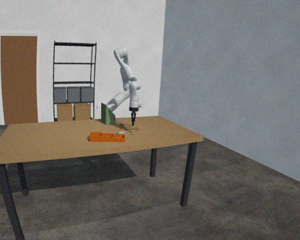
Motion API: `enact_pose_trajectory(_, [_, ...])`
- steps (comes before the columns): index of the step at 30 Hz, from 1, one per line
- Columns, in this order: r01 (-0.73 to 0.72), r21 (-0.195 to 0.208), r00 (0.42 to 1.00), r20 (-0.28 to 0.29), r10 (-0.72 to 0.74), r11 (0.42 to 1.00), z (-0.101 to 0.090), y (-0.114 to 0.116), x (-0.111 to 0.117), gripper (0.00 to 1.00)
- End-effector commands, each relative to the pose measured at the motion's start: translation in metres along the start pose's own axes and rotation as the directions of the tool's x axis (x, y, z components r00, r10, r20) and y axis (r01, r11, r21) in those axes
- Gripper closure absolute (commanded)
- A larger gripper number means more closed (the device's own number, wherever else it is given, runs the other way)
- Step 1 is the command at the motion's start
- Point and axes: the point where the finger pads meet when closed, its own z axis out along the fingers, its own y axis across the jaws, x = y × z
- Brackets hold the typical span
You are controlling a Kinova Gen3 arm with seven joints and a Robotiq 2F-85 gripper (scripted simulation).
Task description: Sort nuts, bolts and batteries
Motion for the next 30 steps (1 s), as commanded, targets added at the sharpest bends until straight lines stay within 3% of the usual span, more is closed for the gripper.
enact_pose_trajectory(1, [-0.009,-0.017,1.0,-0.004,0.009,1.0,-0.0079,0.0054,-0.002,0.9])
enact_pose_trajectory(16, [-0.009,-0.017,1.0,-0.004,0.009,1.0,-0.0078,0.0053,-0.002,0.9])
enact_pose_trajectory(17, [-0.009,-0.017,1.0,-0.004,0.009,1.0,-0.0079,0.0053,-0.002,0.7])
enact_pose_trajectory(30, [-0.009,-0.017,1.0,-0.004,0.009,1.0,-0.0079,0.0054,-0.002,0.7])
